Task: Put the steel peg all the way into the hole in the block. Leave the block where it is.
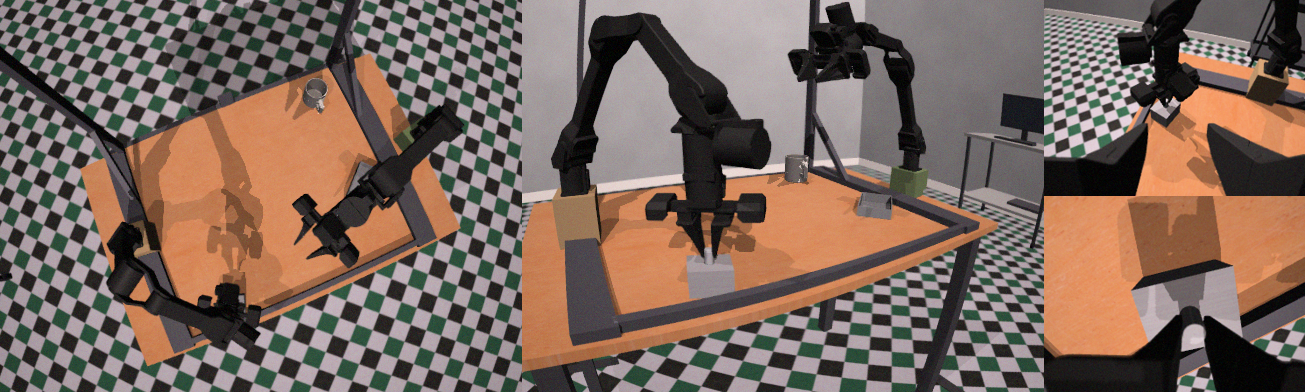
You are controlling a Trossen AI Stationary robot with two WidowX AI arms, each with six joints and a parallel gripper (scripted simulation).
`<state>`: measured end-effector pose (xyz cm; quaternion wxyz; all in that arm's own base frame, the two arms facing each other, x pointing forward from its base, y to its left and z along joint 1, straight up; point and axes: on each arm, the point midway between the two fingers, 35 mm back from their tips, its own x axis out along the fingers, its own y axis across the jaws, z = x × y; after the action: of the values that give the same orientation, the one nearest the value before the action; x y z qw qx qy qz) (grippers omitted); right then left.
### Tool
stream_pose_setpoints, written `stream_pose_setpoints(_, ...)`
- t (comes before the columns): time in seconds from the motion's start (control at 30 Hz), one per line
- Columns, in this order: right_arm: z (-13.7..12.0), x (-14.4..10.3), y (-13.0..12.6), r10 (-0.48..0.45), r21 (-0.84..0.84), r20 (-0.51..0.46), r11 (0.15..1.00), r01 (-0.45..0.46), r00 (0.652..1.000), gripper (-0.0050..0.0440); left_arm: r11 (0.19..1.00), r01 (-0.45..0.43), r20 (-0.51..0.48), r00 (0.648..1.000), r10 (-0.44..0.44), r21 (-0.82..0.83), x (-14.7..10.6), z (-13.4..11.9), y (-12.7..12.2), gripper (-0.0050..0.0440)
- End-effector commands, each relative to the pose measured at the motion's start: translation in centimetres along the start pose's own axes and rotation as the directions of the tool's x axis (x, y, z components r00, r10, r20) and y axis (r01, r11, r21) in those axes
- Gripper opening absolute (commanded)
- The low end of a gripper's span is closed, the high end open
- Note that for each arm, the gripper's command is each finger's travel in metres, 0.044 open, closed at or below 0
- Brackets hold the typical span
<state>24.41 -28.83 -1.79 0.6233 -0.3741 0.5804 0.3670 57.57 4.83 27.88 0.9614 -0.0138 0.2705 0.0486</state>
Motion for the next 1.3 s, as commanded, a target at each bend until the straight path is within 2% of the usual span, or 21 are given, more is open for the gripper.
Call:
stream_pose_setpoints(0.0,-0.2,0.1,-0.1,-0.011,-0.004,-0.005,1.000,0.011,1.000,-0.0050,1.000,0.002,0.029,1.000,-0.002,0.000,-1.0,1.2,0.0,0.0200)
stream_pose_setpoints(0.77,-0.1,1.2,0.0,-0.011,-0.004,-0.005,1.000,0.011,1.000,-0.0050,1.000,0.002,0.029,1.000,-0.002,0.000,-1.0,1.2,0.0,0.0200)
stream_pose_setpoints(0.97,0.0,0.7,-0.2,-0.027,-0.003,-0.035,1.000,0.027,0.999,-0.0050,1.000,0.002,0.029,1.000,-0.002,0.000,-1.0,1.2,0.0,0.0200)
stream_pose_setpoints(1.07,-0.3,-0.9,-0.7,-0.043,-0.004,-0.041,0.999,0.043,0.998,-0.0050,1.000,0.002,0.029,1.000,-0.002,0.000,-1.0,1.2,0.0,0.0200)
stream_pose_setpoints(1.27,-0.2,-0.7,-0.5,-0.038,-0.003,-0.039,0.999,0.038,0.999,-0.0050,1.000,0.002,0.029,1.000,-0.002,0.000,-1.0,1.2,0.0,0.0200)
